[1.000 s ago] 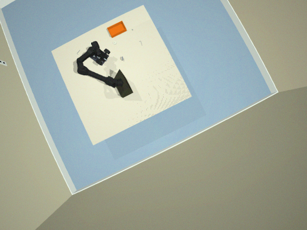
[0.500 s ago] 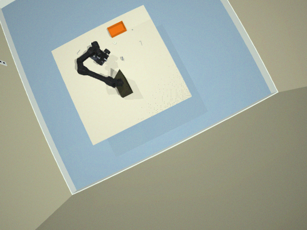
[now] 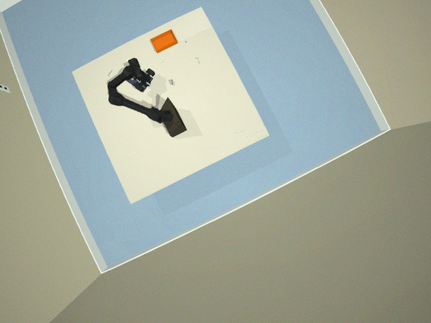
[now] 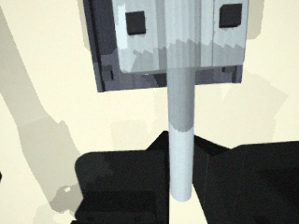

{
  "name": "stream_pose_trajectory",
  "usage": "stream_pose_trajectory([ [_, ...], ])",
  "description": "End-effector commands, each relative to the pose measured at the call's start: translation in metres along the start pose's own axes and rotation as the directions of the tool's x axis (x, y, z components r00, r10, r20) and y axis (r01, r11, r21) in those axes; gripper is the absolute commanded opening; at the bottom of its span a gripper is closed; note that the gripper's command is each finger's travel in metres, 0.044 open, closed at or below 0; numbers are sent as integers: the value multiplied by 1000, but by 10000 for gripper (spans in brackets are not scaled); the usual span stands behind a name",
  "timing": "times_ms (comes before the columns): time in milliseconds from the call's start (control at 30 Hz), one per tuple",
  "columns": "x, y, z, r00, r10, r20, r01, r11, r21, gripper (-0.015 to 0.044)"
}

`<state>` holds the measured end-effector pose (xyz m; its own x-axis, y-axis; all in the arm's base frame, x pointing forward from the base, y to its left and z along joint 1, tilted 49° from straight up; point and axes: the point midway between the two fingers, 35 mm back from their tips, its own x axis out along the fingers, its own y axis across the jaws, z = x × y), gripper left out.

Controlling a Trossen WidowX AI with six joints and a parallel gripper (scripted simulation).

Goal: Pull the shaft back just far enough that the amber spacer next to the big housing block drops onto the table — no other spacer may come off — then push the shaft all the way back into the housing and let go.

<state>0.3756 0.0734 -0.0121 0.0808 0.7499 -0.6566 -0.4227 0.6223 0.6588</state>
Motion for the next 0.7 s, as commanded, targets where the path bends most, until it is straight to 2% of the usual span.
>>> stream_pose_trajectory([
  [0,-1,1,-1,1000,-2,-2,2,1000,-3,0],
  [667,-1,1,-3,1000,-2,-2,2,1000,-2,0],
])
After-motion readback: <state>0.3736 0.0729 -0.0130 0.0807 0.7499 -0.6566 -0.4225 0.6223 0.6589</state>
